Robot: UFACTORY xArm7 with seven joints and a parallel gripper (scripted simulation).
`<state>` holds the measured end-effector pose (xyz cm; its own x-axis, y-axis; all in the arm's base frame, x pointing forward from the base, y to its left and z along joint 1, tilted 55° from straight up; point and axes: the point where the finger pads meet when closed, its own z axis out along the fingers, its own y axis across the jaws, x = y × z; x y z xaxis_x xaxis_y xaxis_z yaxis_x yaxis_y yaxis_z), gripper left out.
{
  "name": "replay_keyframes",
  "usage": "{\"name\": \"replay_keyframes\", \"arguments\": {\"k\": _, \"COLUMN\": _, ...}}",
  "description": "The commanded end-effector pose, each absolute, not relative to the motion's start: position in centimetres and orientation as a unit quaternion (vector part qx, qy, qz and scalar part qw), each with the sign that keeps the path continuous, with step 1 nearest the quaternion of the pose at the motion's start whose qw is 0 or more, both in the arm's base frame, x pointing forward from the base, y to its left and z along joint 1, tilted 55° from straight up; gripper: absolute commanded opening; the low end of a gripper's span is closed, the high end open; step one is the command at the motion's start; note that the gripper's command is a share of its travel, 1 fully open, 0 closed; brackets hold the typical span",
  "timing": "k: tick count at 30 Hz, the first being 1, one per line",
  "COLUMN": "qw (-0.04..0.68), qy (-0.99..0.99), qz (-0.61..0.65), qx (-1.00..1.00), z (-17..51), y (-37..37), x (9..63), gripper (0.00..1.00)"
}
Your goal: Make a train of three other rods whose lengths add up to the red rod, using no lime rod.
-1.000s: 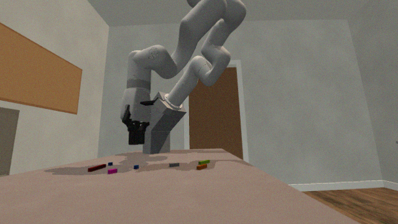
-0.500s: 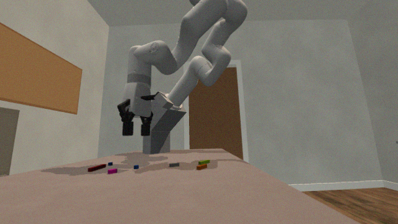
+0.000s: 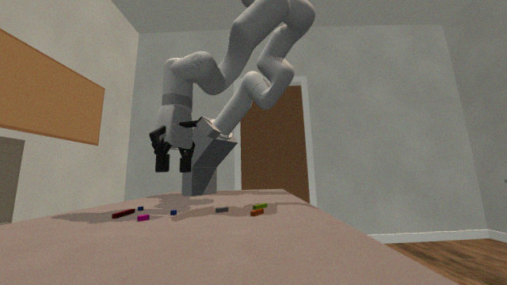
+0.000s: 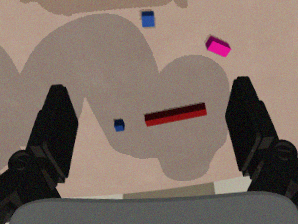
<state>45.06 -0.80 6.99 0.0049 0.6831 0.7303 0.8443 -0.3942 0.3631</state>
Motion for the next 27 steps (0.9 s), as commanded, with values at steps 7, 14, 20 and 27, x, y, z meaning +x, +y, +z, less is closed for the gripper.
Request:
{"name": "replay_keyframes", "arguments": {"k": 7, "qw": 0.037, "qy": -0.62, "qz": -0.458, "qx": -0.636, "z": 6.9, "y": -1.4, "x": 46.3, "gripper": 1.0}}
{"name": "replay_keyframes", "arguments": {"k": 14, "qw": -0.012, "qy": -0.685, "qz": -0.459, "qx": -0.566, "z": 6.7, "y": -1.8, "x": 47.4, "gripper": 1.0}}
{"name": "replay_keyframes", "arguments": {"k": 20, "qw": -0.052, "qy": -0.731, "qz": -0.456, "qx": -0.504, "z": 6.6, "y": -2.2, "x": 48.3, "gripper": 1.0}}
{"name": "replay_keyframes", "arguments": {"k": 27, "qw": -0.098, "qy": -0.778, "qz": -0.449, "qx": -0.428, "z": 6.4, "y": -2.6, "x": 49.3, "gripper": 1.0}}
